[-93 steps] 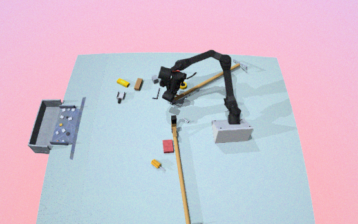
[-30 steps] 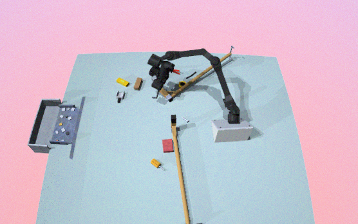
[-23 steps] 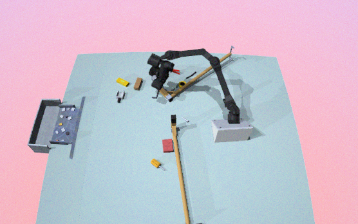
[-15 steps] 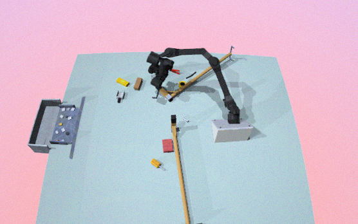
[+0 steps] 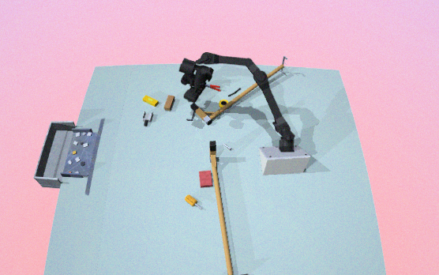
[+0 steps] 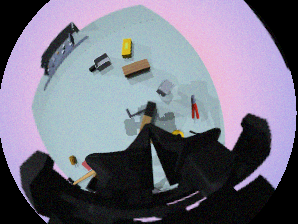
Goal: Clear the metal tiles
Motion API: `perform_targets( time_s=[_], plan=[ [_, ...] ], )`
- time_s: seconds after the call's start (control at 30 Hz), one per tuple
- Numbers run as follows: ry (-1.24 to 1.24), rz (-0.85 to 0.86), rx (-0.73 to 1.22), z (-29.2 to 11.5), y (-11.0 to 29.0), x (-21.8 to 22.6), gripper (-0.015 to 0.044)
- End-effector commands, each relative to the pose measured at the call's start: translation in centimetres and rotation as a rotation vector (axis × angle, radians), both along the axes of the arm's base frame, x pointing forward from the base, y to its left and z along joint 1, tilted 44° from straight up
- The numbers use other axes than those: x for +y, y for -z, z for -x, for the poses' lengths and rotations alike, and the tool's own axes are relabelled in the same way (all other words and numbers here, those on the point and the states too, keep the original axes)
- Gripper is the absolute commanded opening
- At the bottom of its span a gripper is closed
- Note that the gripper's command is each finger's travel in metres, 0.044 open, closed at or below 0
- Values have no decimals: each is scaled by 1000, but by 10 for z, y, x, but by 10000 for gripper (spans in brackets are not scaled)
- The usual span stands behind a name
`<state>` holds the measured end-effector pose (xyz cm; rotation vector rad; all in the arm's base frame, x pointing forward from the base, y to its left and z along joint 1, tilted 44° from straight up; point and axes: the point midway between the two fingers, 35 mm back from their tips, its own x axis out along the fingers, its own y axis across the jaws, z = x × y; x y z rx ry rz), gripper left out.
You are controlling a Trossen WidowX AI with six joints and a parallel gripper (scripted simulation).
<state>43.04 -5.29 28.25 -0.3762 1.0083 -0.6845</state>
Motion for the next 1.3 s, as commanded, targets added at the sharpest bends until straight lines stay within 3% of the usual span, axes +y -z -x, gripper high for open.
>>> perform_targets(
  time_s=[0.0,0.57,1.27],
  plan=[
    [4,2,-12,2,-9,7,0],
    [14,10,-21,11,-31,26,0],
    [-322,52,310,-4,52,124,0]
  ],
)
